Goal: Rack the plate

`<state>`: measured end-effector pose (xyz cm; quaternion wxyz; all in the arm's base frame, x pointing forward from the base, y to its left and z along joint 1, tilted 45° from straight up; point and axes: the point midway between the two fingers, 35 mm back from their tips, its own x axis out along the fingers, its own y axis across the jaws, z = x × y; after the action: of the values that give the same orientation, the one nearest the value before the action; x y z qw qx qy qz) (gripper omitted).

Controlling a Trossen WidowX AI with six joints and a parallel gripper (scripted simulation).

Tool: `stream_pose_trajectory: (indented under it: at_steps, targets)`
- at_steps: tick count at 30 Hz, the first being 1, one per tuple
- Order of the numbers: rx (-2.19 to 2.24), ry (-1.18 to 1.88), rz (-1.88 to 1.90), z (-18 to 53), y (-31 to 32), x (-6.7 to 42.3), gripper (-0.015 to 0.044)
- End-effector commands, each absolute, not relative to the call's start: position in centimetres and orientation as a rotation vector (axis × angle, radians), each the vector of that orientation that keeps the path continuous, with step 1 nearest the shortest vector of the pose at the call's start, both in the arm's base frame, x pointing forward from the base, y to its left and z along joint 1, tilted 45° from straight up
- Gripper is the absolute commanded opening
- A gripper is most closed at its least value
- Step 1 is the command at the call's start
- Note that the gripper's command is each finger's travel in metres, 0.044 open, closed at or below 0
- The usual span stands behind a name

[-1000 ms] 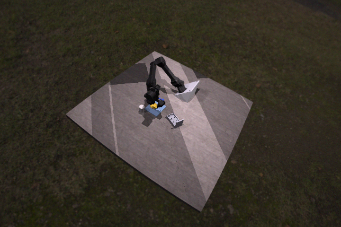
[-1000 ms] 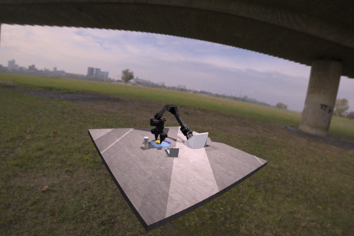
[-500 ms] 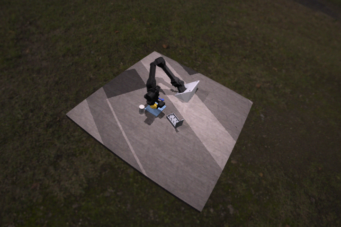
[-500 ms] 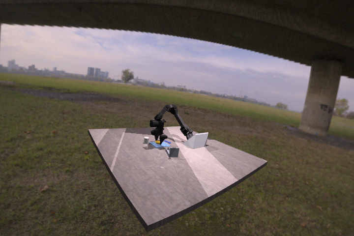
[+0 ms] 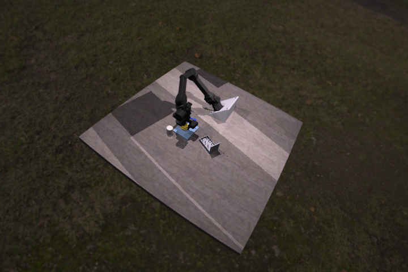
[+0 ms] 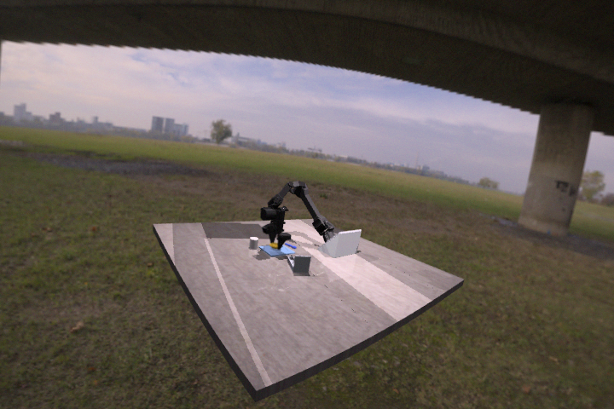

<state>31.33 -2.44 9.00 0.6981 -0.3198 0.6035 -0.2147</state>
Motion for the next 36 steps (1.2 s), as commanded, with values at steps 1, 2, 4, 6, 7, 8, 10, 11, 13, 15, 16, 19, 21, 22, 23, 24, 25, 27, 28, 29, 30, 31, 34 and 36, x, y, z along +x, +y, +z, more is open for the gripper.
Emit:
stream_pose_trajectory:
  at_steps: [1, 2, 4, 6, 7, 8, 10, 11, 13, 15, 16, 19, 21, 22, 23, 24, 25, 27, 28, 29, 30, 31, 34, 36]
  targets:
    - [-0.711, 1.319, -0.463, 10.3, -0.9, 31.7, 0.0121]
    - [-0.712, 1.315, -0.458, 10.7, -0.5, 31.7, 0.0095]
    - [-0.713, 1.308, -0.448, 11.5, 0.4, 31.7, 0.0042]
    - [-0.715, 1.302, -0.439, 12.2, 1.2, 31.6, 0.0]
    - [-0.716, 1.299, -0.435, 12.6, 1.6, 31.6, 0.0]
    - [-0.716, 1.296, -0.431, 13.0, 2.0, 31.5, 0.0]
    - [-0.718, 1.29, -0.423, 13.7, 2.8, 31.4, 0.0]
    - [-0.719, 1.288, -0.418, 14.0, 3.2, 31.3, 0.0]
    - [-0.72, 1.282, -0.41, 14.8, 4.0, 31.2, 0.0]
    - [-0.722, 1.276, -0.402, 15.5, 4.7, 30.9, 0.0]
    - [-0.723, 1.274, -0.399, 15.8, 5.0, 30.9, 0.0]
    - [-0.726, 1.268, -0.389, 16.8, 6.0, 30.7, 0.0]
    - [-0.727, 1.263, -0.383, 17.4, 6.6, 30.5, 0.0]
    - [-0.728, 1.261, -0.38, 17.7, 6.9, 30.4, 0.0]
    - [-0.729, 1.259, -0.377, 18.0, 7.2, 30.3, 0.0]
    - [-0.73, 1.257, -0.374, 18.3, 7.5, 30.2, 0.0]
    - [-0.731, 1.254, -0.371, 18.7, 7.8, 30.0, 0.0]
    - [-0.733, 1.251, -0.366, 19.2, 8.3, 29.9, 0.0]
    - [-0.734, 1.249, -0.363, 19.5, 8.6, 29.8, 0.0]
    - [-0.735, 1.247, -0.361, 19.8, 8.8, 29.7, 0.0]
    - [-0.736, 1.245, -0.358, 20.0, 9.1, 29.6, 0.0]
    - [-0.736, 1.244, -0.357, 20.3, 9.3, 29.5, 0.0]
    - [-0.732, 1.243, -0.358, 20.3, 9.5, 29.4, 0.0]
    - [-0.695, 1.242, -0.38, 19.4, 10.4, 29.1, 0.0]
